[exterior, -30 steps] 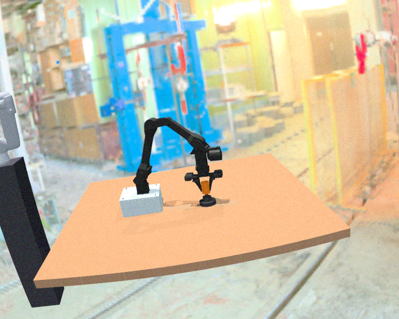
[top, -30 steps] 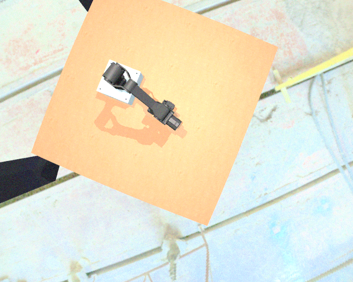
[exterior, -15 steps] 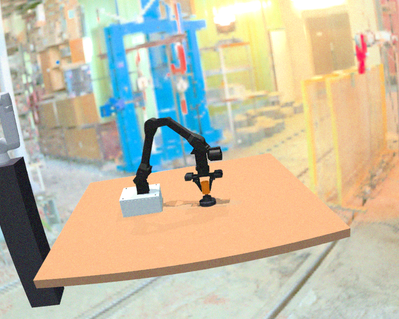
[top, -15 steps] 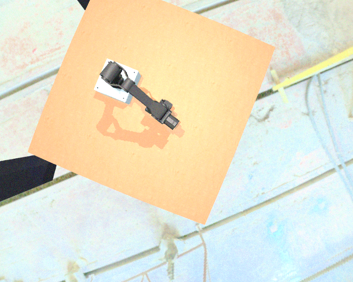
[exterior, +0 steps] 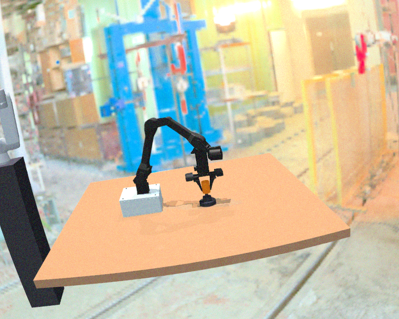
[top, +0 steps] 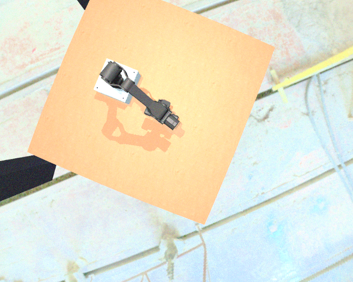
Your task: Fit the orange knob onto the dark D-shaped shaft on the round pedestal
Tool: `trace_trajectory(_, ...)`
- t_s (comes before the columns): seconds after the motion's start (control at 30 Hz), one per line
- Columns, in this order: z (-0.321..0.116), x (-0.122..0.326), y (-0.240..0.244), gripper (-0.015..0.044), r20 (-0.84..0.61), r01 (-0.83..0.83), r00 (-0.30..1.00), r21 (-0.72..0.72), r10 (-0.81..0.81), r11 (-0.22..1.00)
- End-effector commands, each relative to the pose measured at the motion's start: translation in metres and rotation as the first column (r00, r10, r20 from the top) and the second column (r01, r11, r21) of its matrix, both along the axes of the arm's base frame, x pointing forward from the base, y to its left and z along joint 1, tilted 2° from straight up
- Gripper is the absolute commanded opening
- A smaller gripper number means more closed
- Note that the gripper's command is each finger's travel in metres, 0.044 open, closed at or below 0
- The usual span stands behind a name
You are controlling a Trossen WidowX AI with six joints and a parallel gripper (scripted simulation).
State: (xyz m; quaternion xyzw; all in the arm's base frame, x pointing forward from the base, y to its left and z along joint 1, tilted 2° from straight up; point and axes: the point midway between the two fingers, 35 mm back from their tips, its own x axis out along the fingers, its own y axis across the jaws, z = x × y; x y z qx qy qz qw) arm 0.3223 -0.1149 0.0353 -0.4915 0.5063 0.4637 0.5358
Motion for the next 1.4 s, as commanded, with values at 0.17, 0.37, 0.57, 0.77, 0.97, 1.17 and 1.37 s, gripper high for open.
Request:
trace_trajectory(0.17,-0.0024,0.0004,0.0002,0.0,0.004,-0.02,1.0,-0.001,0.02,1.0)
trace_trajectory(0.37,-0.0011,-0.0023,0.0013,0.0,0.004,-0.02,1.0,-0.001,0.02,1.0)
trace_trajectory(0.57,-0.0032,-0.001,0.001,0.0,0.004,-0.02,1.0,-0.001,0.02,1.0)
trace_trajectory(0.77,-0.0036,-0.0003,0.0008,0.0,0.004,-0.02,1.0,-0.001,0.02,1.0)
trace_trajectory(0.97,-0.0016,-0.0002,0.0006,0.0,0.004,-0.02,1.0,-0.001,0.02,1.0)
trace_trajectory(1.17,0.0013,0.0009,0.0001,0.0,0.004,-0.046,0.999,-0.002,0.046,0.999)
trace_trajectory(1.37,0.0019,0.0017,-0.0004,0.0,0.003,-0.227,0.974,-0.014,0.227,0.974)
